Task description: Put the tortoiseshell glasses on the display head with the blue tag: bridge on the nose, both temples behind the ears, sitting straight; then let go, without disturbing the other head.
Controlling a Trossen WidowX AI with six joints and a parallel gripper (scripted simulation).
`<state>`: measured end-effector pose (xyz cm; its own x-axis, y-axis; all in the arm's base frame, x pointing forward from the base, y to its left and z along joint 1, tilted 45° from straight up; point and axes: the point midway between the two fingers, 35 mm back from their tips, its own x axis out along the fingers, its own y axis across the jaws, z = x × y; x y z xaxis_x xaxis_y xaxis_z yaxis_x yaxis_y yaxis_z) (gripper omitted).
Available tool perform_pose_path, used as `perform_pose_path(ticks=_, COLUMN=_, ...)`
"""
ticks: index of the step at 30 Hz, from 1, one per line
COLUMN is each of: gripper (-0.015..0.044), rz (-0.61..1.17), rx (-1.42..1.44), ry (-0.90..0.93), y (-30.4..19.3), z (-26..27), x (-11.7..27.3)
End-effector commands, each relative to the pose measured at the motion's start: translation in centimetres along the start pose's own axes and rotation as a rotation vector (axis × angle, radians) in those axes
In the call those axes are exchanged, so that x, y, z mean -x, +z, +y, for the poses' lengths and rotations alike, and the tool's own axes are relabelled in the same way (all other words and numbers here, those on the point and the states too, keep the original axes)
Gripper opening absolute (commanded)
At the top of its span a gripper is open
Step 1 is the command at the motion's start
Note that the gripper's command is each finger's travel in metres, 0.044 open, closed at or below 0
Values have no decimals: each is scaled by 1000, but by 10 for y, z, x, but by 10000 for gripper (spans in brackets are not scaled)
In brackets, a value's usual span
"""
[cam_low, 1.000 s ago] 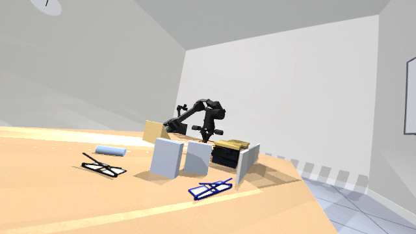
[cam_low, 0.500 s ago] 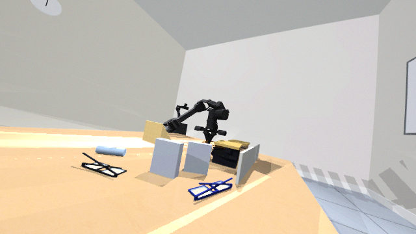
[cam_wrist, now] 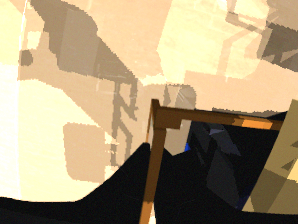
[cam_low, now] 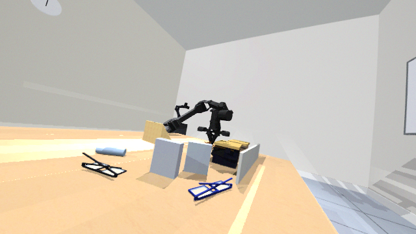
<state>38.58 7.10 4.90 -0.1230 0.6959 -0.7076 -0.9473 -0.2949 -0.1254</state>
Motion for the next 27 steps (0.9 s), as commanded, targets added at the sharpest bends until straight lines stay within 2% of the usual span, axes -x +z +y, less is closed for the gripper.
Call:
perform_pose_path(ticks=1, gripper=0, rz=-4, rx=-2, ry=-3, y=1, z=-7, x=0)
perform_pose_path(ticks=27, gripper=0, rz=-5, rx=-2, ry=-3, y=1, z=-14, x=-3)
